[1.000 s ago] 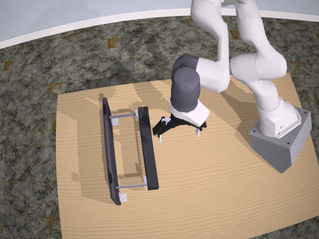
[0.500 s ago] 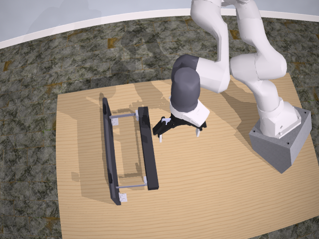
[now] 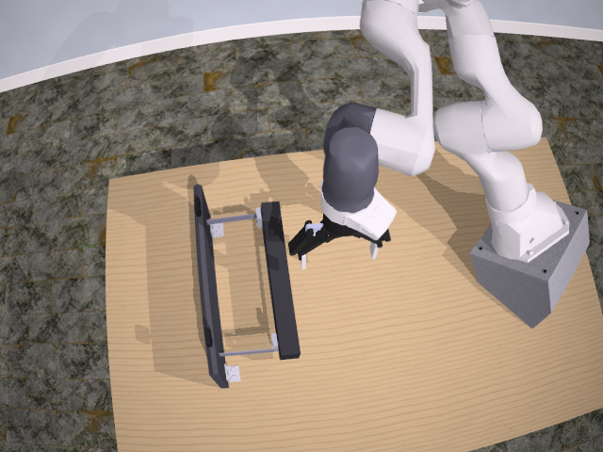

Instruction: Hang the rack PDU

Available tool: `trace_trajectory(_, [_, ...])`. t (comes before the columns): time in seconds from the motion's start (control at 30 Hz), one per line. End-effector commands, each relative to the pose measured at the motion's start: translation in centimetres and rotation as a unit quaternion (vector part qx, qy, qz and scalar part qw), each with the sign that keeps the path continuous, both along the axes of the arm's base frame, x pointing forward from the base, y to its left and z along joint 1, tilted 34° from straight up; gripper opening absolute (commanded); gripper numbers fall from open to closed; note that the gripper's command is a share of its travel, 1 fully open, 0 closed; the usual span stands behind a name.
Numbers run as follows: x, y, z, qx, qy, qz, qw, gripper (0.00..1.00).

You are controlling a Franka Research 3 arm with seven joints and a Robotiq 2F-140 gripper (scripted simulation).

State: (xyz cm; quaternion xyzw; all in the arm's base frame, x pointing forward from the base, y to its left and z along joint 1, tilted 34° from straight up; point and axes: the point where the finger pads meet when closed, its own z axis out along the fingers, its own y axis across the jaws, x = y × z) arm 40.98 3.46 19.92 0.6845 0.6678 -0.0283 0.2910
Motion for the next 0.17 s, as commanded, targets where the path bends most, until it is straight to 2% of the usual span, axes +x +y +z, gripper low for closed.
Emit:
trace_trajectory(0.0, [-0.1, -0.13, -0.03, 0.0, -0.001, -0.004, 1.0, 1.0])
trace_trajectory(0.13, [-0.1, -0.13, -0.03, 0.0, -0.001, -0.004, 1.0, 1.0])
